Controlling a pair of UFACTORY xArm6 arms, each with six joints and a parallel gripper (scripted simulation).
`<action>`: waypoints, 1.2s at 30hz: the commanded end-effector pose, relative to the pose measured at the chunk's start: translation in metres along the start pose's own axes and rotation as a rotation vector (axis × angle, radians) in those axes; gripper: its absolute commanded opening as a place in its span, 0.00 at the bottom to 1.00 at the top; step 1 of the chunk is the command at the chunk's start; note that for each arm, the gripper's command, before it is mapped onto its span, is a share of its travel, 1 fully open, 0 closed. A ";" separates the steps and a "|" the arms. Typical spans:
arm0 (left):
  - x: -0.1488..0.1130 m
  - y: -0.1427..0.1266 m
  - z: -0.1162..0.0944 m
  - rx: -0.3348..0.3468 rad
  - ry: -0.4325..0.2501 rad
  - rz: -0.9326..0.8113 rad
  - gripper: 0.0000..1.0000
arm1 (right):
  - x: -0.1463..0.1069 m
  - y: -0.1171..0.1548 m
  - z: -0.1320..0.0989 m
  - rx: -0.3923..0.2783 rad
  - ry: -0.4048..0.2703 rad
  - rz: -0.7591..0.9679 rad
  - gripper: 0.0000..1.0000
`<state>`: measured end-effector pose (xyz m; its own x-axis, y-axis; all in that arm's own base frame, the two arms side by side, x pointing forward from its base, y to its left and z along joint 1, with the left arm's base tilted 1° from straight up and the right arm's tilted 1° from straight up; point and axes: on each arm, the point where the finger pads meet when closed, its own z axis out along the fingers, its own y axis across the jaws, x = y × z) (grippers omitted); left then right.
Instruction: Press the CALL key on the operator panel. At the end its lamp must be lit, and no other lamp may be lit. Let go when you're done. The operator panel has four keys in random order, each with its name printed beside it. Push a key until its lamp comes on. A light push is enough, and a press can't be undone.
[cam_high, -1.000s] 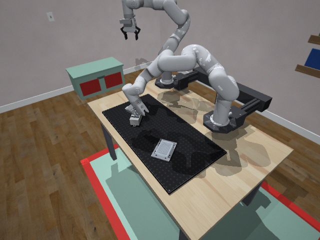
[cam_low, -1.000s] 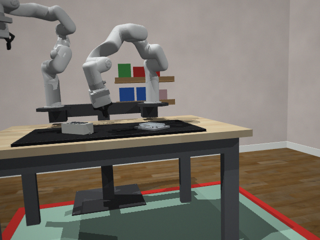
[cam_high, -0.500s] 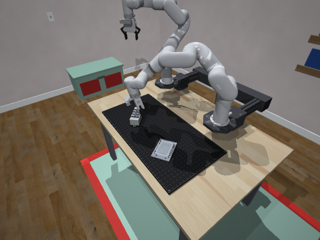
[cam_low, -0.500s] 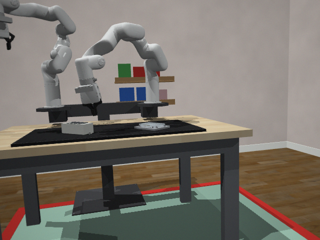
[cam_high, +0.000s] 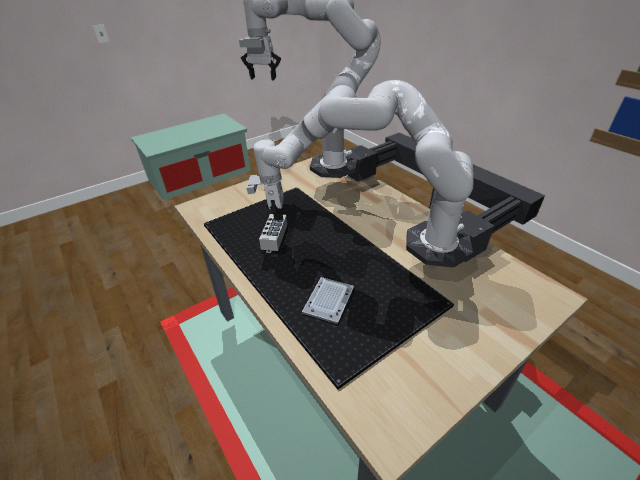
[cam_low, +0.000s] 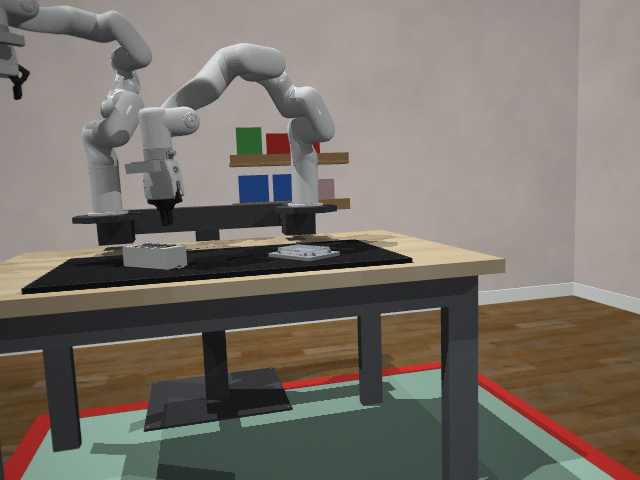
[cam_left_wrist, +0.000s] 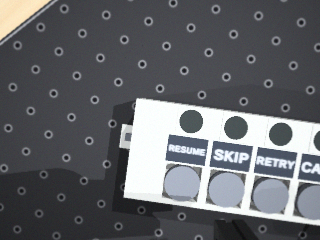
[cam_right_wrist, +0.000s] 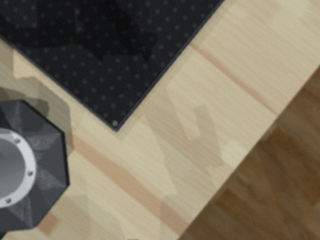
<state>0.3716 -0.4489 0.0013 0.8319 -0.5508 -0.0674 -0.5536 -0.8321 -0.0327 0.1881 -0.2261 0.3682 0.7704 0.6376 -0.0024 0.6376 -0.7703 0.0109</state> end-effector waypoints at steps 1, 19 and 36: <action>0.008 0.015 -0.009 -0.012 0.049 0.096 0.00 | 0.000 0.000 -0.001 -0.003 0.000 0.000 1.00; 0.013 0.025 0.003 -0.015 0.073 0.152 0.00 | 0.000 0.000 -0.001 -0.003 0.000 0.000 1.00; 0.012 0.033 0.016 -0.015 0.073 0.152 0.00 | 0.000 0.000 -0.001 -0.003 0.000 0.000 1.00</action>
<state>0.3645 -0.4772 -0.0195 0.7395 -0.6732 -0.0033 -0.6731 -0.7394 -0.0141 0.1881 -0.2261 0.3682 0.7704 0.6376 -0.0024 0.6376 -0.7703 0.0109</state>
